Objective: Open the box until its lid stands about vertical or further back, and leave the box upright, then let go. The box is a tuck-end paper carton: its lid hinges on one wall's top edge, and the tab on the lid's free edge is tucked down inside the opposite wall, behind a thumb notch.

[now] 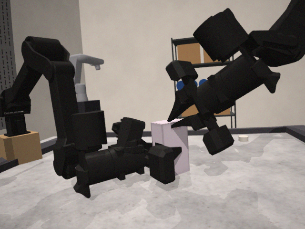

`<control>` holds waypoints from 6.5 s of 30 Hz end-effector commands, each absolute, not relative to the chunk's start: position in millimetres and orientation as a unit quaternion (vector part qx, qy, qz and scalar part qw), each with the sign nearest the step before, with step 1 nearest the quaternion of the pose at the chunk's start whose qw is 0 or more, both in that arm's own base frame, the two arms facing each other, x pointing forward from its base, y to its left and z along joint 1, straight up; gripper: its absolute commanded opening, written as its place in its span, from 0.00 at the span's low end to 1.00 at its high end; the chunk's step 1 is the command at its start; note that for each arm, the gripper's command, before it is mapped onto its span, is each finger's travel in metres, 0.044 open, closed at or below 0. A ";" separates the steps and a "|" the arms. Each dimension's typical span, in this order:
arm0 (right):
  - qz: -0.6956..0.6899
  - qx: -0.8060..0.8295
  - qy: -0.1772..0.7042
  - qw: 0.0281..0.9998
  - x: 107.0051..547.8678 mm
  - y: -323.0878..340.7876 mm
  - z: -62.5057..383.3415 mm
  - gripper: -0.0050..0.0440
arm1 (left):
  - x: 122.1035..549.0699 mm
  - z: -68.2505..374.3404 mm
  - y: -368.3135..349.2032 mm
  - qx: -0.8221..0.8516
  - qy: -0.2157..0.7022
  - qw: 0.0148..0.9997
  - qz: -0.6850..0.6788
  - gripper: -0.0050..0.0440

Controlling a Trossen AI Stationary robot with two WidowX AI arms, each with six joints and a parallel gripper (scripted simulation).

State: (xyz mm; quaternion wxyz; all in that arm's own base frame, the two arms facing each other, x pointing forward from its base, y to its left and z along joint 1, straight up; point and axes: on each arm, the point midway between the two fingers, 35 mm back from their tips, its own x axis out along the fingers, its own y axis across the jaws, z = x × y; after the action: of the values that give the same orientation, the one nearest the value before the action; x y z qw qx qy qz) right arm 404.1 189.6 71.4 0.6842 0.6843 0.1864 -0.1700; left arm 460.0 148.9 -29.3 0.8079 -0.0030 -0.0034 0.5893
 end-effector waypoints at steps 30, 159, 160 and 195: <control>-0.161 0.692 0.180 0.681 402.6 187.9 90.8 0.20 | 465.5 -19.3 148.4 -0.009 -0.013 0.811 0.585 0.55; -0.160 0.692 0.179 0.681 388.3 195.0 82.9 0.20 | 465.5 -19.3 148.4 -0.009 -0.013 0.811 0.585 0.55; -0.160 0.692 0.179 0.681 388.9 195.1 82.9 0.20 | 465.5 -19.3 148.4 -0.009 -0.013 0.811 0.585 0.55; -0.159 0.692 0.179 0.681 409.5 195.9 83.8 0.20 | 465.5 -19.3 148.4 -0.009 -0.013 0.811 0.585 0.55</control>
State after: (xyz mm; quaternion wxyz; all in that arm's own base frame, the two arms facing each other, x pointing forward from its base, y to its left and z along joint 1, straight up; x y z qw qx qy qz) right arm 401.5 193.1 74.9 0.6842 0.6858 0.1822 -0.1687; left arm 459.6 149.1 -29.1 0.8072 -0.0038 -0.0040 0.5902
